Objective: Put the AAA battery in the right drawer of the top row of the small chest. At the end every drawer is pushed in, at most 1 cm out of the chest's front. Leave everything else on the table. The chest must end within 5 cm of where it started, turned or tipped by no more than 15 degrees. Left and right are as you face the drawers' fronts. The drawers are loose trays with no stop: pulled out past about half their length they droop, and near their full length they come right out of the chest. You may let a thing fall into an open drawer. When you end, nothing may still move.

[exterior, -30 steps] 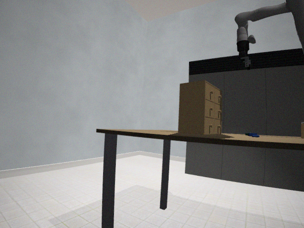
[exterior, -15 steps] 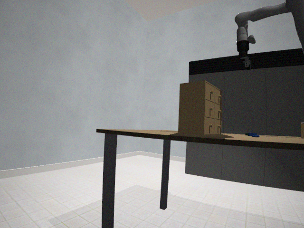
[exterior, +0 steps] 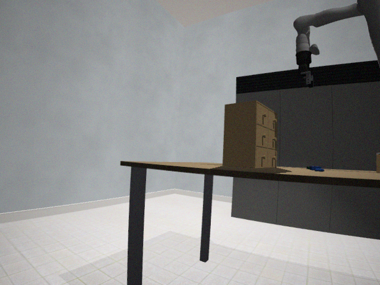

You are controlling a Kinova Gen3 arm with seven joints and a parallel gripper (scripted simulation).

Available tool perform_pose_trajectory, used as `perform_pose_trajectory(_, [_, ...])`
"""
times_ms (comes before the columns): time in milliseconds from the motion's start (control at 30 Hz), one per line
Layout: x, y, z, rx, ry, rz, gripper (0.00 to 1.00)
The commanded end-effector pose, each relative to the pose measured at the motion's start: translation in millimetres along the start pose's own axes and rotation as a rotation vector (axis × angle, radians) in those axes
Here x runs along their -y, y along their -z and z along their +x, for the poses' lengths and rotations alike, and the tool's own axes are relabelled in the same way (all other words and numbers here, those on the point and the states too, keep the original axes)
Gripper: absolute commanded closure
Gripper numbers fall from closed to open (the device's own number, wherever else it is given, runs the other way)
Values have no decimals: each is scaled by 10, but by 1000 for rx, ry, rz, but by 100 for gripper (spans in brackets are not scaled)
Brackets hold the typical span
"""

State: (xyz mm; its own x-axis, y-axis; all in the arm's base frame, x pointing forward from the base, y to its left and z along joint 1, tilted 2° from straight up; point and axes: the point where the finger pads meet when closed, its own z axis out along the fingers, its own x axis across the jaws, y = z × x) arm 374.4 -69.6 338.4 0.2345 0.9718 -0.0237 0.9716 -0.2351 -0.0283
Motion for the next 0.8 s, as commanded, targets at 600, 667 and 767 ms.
perform_pose_trajectory(600, [-31,-43,35,-10,10,-35,0])
perform_pose_trajectory(667, [-36,-49,35,-10,10,-41,0])
perform_pose_trajectory(767, [-43,-59,35,-11,10,-50,0])
